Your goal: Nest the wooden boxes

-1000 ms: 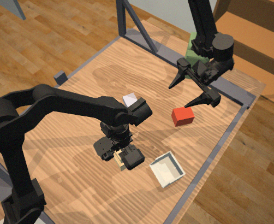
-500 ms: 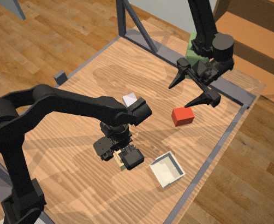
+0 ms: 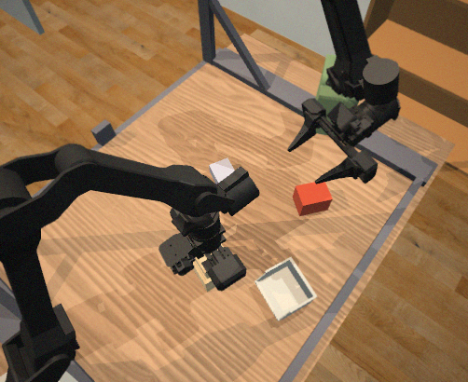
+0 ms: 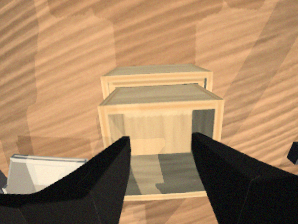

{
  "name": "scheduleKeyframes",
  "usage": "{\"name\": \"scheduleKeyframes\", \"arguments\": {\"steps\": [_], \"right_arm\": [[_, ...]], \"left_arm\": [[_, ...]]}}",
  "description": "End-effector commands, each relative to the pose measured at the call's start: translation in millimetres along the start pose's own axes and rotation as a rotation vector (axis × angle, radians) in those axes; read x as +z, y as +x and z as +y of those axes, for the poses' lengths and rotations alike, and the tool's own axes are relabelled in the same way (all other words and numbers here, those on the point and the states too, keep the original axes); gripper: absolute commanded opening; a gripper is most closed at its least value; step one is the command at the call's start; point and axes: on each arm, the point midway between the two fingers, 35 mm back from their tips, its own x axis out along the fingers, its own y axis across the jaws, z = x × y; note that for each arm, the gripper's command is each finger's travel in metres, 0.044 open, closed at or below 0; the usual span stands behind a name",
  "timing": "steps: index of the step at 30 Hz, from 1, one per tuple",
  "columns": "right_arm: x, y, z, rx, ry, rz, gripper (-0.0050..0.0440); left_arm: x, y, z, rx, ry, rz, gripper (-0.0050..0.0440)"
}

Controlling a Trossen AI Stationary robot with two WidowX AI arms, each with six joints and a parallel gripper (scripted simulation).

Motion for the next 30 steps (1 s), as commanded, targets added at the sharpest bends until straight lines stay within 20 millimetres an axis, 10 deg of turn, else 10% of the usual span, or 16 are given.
{"name": "scheduleKeyframes", "arguments": {"steps": [1, 30], "right_arm": [[-0.8, -2.6, 0.8, -0.001, -0.002, 0.008, 0.0251], [-1.0, -2.2, -1.7, 0.002, 0.002, 0.002, 0.0251]], "left_arm": [[7.2, 0.9, 0.9, -0.001, 0.029, -0.009, 0.04], [7.2, 0.9, 0.9, -0.001, 0.029, -0.009, 0.04]]}}
